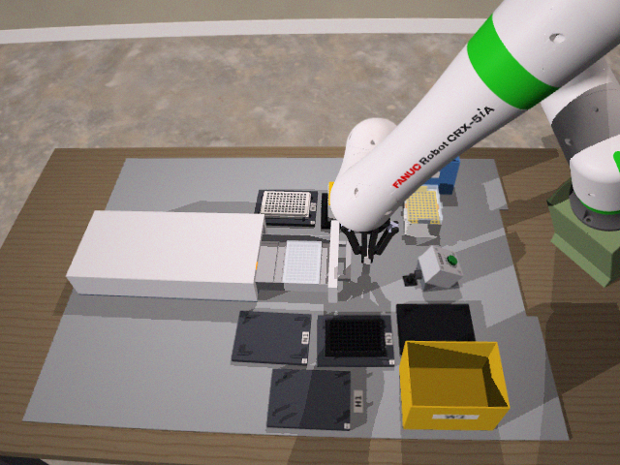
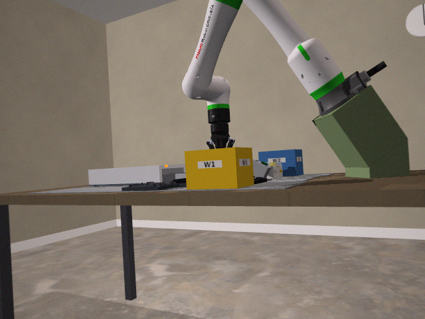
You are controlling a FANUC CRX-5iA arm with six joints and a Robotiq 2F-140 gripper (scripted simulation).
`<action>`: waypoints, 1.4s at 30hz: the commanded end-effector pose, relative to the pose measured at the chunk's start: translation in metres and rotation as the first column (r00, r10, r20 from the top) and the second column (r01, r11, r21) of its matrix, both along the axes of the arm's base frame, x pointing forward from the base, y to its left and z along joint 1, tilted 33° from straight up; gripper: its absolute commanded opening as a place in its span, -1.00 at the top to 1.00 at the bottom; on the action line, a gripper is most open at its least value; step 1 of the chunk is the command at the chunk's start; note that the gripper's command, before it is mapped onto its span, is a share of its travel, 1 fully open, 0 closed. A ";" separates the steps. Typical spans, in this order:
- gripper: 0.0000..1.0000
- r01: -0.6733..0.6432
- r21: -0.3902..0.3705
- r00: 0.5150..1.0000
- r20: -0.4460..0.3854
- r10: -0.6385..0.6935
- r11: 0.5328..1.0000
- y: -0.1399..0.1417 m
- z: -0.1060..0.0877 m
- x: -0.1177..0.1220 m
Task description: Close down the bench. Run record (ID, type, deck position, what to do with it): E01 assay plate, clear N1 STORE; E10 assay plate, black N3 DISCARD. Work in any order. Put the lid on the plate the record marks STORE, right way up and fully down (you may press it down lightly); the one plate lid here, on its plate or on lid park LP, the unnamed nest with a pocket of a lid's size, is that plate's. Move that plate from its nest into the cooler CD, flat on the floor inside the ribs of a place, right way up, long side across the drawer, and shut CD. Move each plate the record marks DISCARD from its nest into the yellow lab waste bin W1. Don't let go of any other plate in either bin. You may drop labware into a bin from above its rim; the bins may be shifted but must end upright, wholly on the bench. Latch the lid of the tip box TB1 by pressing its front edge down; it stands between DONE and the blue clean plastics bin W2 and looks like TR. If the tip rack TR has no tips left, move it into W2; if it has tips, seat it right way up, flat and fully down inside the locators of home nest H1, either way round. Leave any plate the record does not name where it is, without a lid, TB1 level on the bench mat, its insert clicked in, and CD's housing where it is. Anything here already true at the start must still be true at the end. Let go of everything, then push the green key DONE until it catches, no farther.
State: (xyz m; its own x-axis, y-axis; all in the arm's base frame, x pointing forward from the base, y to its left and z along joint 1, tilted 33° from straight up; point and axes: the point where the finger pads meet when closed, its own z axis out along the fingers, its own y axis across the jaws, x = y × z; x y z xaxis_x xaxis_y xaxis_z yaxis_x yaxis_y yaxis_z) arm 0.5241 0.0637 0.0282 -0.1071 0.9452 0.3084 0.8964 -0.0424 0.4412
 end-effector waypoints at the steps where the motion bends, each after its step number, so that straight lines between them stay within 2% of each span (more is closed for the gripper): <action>1: 1.00 0.000 0.000 1.000 0.000 0.000 1.000 0.000 0.001 0.002; 42: 1.00 0.000 0.000 1.000 0.000 0.000 1.000 -0.002 0.022 0.044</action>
State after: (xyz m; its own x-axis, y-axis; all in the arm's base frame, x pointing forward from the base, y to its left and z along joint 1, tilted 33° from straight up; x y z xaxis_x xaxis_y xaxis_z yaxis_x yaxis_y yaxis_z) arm 0.5647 0.0618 0.0482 -0.1071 0.9452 0.3084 0.8965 -0.0423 0.4410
